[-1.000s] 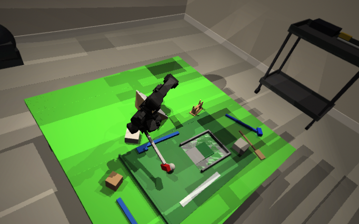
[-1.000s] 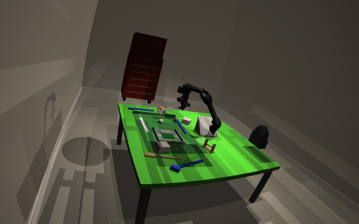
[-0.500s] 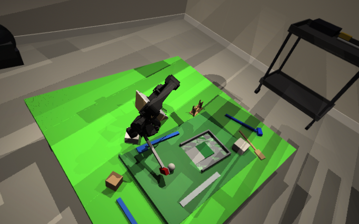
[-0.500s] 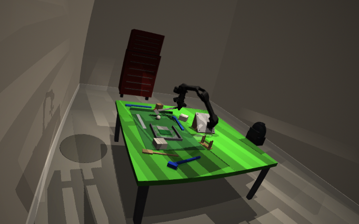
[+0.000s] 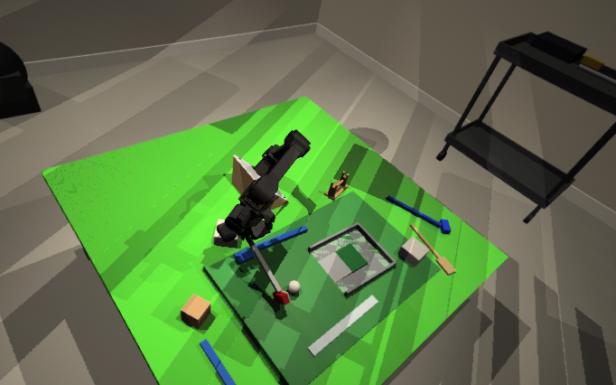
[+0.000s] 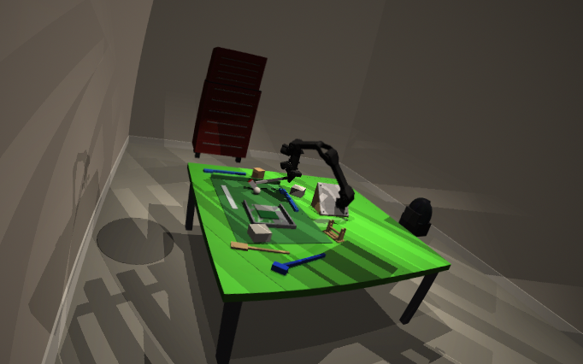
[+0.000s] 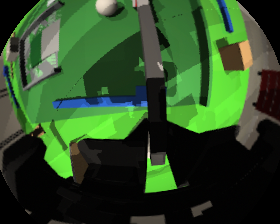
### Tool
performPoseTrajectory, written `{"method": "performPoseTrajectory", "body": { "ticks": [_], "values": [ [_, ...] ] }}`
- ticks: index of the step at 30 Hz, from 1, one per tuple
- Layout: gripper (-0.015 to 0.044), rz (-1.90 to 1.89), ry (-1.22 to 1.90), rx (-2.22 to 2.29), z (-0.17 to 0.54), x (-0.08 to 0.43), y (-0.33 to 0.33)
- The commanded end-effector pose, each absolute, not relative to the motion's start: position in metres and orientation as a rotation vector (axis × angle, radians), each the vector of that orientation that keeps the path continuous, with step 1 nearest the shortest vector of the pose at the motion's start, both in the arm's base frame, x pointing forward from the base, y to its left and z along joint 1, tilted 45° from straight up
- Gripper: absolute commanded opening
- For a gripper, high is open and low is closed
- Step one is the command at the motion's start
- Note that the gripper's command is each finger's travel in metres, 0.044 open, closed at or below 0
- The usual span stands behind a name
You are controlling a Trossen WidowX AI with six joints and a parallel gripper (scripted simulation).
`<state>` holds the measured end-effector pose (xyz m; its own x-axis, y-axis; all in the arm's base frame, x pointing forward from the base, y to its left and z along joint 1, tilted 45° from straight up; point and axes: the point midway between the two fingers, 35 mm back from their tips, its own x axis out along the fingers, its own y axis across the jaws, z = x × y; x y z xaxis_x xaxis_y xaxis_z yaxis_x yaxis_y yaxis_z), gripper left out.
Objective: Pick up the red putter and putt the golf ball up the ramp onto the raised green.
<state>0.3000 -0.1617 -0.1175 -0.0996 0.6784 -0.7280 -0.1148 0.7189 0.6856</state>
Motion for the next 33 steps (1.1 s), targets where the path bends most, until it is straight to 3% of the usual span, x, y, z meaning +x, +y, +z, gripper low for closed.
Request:
{"method": "performPoseTrajectory", "body": {
  "ticks": [1, 23, 33],
  "values": [
    [0.0, 0.71, 1.537, 0.478, -0.117, 0.3, -0.162],
    [0.0, 0.705, 1.529, 0.487, -0.14, 0.303, -0.181],
    [0.0, 0.707, 1.531, 0.493, -0.089, 0.304, -0.132]
  ]
}}
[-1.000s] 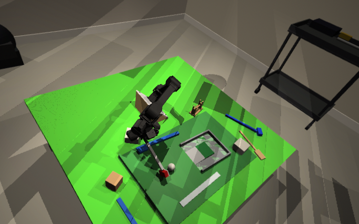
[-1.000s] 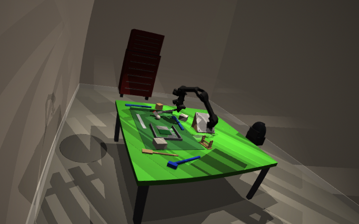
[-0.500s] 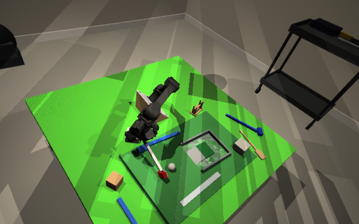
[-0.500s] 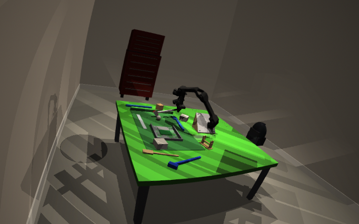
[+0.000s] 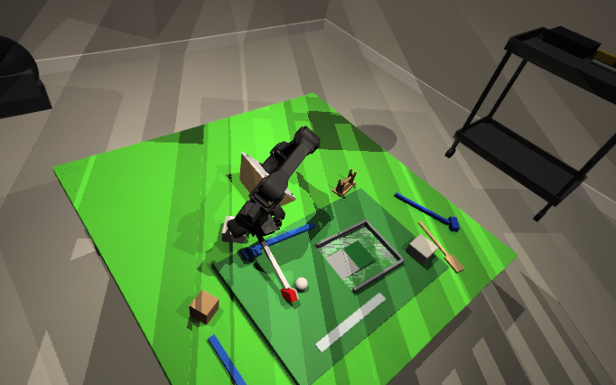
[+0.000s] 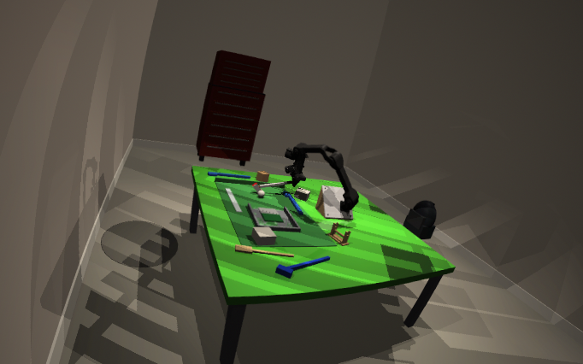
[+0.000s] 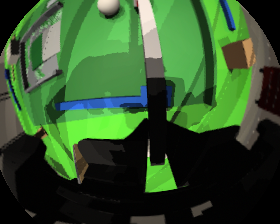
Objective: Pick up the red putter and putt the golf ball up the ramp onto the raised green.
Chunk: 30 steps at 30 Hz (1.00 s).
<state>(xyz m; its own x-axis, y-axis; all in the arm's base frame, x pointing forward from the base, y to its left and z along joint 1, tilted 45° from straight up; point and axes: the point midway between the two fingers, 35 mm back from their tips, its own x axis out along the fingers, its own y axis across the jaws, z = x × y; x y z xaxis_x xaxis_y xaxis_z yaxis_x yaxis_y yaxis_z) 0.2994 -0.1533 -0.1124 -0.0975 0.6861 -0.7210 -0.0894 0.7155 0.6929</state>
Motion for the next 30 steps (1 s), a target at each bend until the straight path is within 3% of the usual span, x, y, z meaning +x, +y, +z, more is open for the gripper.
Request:
{"method": "performPoseTrajectory", "body": {
  "ticks": [1, 7, 30],
  "values": [
    [0.0, 0.707, 1.53, 0.493, -0.081, 0.302, -0.122],
    [0.0, 0.713, 1.53, 0.497, -0.047, 0.288, -0.081],
    [0.0, 0.711, 1.535, 0.505, -0.01, 0.293, -0.117]
  ]
}}
